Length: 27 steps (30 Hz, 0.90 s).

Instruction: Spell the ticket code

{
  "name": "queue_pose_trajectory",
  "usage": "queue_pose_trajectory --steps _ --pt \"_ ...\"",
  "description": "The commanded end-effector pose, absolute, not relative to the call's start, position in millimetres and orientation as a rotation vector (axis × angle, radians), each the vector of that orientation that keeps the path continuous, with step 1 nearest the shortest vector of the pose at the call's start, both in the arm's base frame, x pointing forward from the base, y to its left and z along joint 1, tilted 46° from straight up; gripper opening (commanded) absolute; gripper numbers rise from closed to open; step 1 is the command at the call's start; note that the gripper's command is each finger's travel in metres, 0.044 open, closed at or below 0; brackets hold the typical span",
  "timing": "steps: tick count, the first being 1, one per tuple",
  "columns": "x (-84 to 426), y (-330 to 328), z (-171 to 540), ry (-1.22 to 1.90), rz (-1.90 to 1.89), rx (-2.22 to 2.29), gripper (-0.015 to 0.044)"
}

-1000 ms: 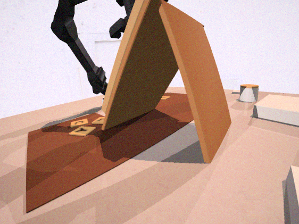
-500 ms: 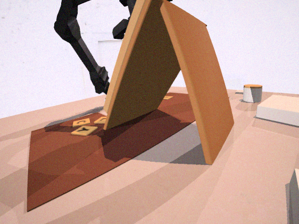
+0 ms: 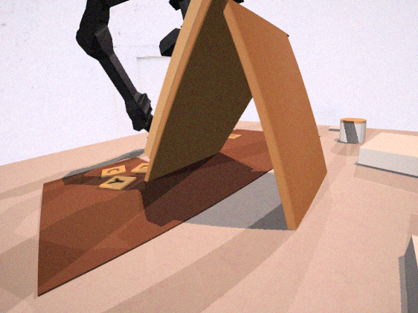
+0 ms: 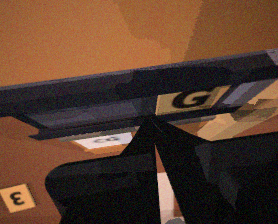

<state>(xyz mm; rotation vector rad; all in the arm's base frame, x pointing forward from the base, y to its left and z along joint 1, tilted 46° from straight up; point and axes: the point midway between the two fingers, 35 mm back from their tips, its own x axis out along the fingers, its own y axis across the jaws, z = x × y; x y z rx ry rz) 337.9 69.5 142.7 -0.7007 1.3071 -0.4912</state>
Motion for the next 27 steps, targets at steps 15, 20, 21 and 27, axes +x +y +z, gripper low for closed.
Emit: queue_pose_trajectory --steps 15,20,21,27 --pt "348 67 142 1.3 -0.49 -0.7 0.0" --pt "350 66 141 1.3 -0.49 -0.7 0.0" --pt "350 66 141 1.3 -0.49 -0.7 0.0" --pt "353 65 140 1.3 -0.49 -0.7 0.0"
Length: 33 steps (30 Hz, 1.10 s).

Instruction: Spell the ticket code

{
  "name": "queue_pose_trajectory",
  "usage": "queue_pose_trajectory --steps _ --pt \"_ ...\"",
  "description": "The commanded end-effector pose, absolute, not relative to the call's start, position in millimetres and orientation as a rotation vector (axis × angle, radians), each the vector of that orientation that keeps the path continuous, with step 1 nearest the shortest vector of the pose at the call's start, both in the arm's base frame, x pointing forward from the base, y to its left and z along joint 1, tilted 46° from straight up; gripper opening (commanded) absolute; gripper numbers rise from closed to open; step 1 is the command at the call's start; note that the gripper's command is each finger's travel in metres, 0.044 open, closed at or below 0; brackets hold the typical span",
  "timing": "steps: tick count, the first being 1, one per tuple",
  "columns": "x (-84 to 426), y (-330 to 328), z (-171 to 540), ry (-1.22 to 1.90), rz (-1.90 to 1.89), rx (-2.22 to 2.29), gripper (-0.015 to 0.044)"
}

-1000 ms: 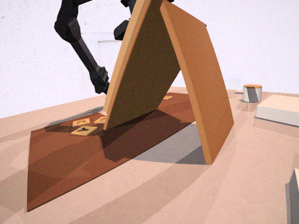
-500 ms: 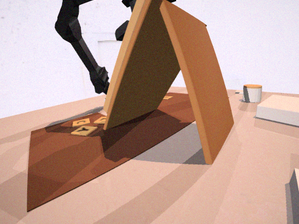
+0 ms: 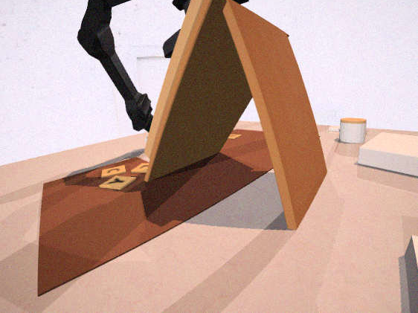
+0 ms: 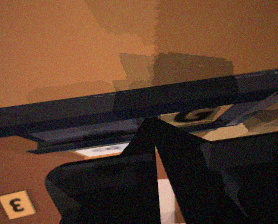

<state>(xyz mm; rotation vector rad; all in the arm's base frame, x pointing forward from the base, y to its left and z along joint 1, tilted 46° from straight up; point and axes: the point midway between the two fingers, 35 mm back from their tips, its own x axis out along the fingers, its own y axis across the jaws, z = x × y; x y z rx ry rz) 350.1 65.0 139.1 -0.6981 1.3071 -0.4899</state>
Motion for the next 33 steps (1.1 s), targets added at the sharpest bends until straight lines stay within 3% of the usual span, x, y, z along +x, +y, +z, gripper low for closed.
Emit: queue_pose_trajectory --steps 1,33 --pt "353.3 64.5 139.6 1.3 -0.49 -0.7 0.0" --pt "352.0 57.6 145.2 1.3 -0.49 -0.701 0.0"
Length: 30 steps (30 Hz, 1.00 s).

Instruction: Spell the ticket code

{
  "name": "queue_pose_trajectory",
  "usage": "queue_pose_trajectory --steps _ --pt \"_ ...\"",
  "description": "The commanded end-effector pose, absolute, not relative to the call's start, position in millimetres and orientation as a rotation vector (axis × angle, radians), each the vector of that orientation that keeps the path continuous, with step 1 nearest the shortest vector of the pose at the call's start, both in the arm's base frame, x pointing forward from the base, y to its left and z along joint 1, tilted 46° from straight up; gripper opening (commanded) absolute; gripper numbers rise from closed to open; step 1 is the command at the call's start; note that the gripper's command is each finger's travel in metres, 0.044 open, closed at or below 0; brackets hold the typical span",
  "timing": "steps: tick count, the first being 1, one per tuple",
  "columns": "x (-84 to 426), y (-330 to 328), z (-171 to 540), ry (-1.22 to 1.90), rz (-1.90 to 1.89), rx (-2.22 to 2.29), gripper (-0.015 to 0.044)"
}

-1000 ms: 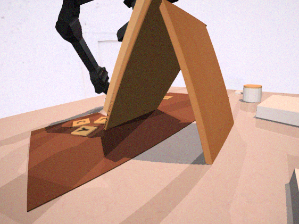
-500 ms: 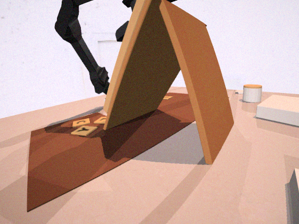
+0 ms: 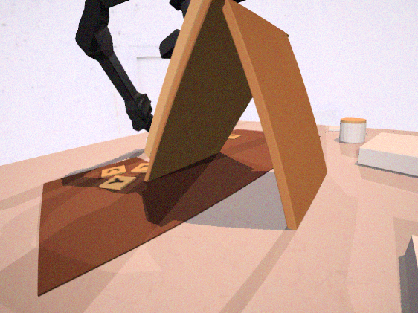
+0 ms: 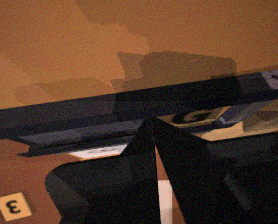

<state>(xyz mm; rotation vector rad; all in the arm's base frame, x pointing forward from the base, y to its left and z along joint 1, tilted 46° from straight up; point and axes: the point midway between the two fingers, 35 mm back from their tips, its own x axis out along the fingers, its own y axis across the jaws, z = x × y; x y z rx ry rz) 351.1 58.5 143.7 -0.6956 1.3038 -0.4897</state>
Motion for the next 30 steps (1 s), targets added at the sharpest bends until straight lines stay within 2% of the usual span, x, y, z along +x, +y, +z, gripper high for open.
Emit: queue_pose_trajectory --steps 1,30 --pt "352.1 57.4 145.5 1.3 -0.49 -0.701 0.0" --pt "342.9 59.6 153.3 1.301 -0.49 -0.701 0.0"
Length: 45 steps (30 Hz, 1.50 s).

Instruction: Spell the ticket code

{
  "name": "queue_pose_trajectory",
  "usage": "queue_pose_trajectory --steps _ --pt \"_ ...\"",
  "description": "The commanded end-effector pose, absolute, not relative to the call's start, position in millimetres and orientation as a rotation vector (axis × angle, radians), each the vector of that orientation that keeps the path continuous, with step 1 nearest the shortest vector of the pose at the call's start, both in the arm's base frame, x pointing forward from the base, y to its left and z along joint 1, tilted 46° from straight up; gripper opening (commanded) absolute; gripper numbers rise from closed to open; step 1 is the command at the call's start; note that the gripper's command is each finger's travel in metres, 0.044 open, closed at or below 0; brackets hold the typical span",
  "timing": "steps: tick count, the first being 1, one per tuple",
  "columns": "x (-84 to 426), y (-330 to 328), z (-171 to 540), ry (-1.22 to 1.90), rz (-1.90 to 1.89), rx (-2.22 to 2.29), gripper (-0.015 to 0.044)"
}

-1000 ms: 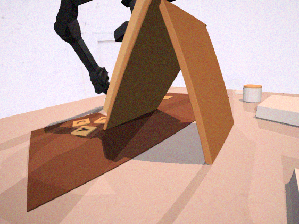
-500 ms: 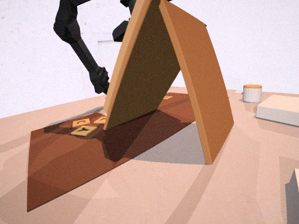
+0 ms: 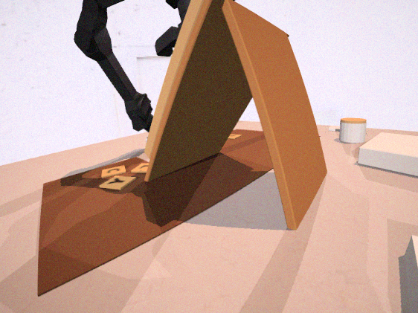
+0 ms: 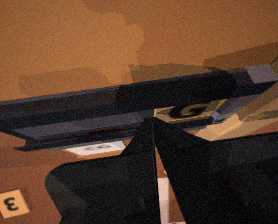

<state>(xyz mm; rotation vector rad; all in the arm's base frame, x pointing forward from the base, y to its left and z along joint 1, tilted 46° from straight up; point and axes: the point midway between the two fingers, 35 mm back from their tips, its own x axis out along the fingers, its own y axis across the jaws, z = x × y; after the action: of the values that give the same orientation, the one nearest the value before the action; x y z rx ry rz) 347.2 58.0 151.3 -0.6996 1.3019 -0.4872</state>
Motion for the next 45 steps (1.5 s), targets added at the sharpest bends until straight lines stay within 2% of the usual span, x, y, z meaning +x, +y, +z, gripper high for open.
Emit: queue_pose_trajectory --steps 1,15,18,24,32,37,45 --pt "342 60 154 1.301 -0.49 -0.701 0.0" --pt "328 67 161 1.302 -0.489 -0.701 0.0" --pt "325 77 168 1.318 -0.365 -0.807 0.0079" --pt "299 114 196 1.31 0.161 -1.248 0.0236" --pt "254 153 231 1.023 0.849 -1.857 0.044" --pt "239 162 241 0.873 1.036 -2.036 0.044" --pt "238 162 242 0.867 1.042 -2.043 0.044"
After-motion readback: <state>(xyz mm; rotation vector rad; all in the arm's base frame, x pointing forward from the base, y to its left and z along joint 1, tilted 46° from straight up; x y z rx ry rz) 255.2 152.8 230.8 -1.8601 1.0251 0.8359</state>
